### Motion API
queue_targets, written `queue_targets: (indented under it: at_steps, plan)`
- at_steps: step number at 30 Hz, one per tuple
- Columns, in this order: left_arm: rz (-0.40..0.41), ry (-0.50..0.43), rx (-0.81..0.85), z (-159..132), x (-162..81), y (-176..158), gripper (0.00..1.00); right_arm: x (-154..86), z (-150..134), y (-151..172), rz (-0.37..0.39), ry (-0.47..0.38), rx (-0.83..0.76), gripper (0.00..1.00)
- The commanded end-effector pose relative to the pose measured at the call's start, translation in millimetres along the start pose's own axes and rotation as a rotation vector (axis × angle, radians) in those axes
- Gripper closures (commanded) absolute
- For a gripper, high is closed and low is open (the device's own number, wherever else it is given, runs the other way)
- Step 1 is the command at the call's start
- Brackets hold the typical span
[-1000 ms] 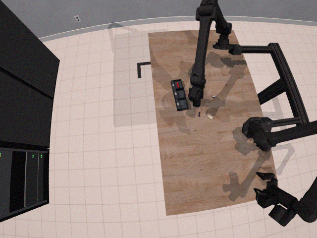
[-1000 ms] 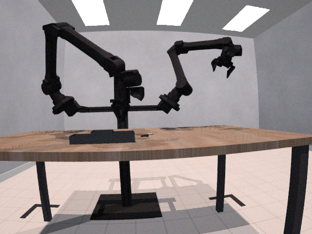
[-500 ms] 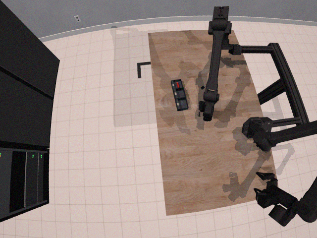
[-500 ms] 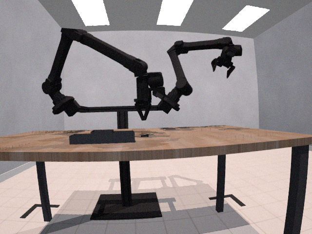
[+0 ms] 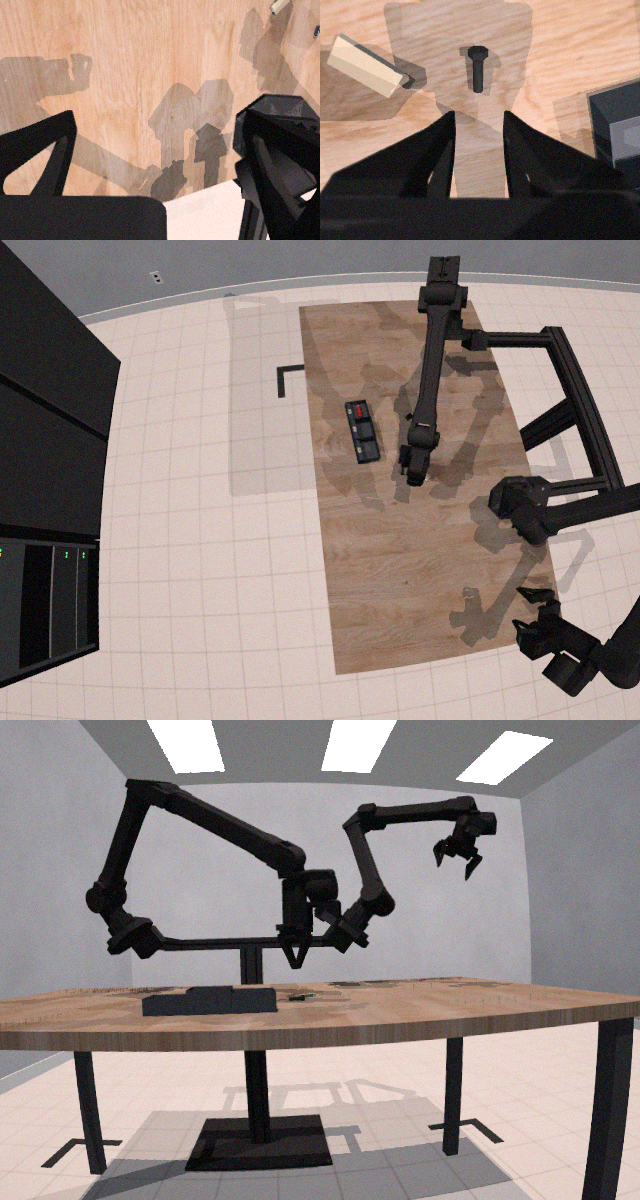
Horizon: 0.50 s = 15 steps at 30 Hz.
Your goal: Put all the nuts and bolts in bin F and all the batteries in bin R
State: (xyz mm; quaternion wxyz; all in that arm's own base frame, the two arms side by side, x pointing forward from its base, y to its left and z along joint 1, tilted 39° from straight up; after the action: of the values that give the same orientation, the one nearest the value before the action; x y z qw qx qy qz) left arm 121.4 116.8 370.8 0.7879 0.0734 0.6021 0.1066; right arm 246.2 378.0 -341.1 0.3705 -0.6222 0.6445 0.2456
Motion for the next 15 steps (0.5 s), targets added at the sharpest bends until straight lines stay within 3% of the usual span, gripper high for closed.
queue_targets:
  at_steps: [1,5,9,15]
  plan:
    - [0.040,-0.044,-0.009,2.9,-23.1,6.1,0.00,-8.6,17.5,3.7,-0.013,-0.026,0.009,0.71]
    - [0.040,-0.044,-0.009,2.9,-23.1,6.1,0.00,-2.0,-1.4,-7.1,0.006,-0.007,0.030,0.71]
    - [0.040,-0.044,-0.009,2.9,-23.1,6.1,0.00,-19.2,10.7,-0.3,-0.019,-0.043,0.017,0.71]
    - [0.040,-0.044,-0.009,2.9,-23.1,6.1,0.00,-12.3,8.7,-4.6,-0.008,-0.029,0.013,0.71]
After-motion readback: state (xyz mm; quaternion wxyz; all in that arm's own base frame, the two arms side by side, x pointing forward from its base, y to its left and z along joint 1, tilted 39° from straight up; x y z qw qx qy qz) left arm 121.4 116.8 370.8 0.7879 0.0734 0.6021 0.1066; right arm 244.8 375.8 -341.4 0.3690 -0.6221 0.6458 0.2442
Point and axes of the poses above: on each arm, the point where the finger pads meet when closed, its own x axis out along the fingers, its own y axis across the jaws, z = x × y, the point moved 6 cm from there along -x, back along the fingers, and after that the axes turned 5 degrees about -x, right-handed, at the moved point
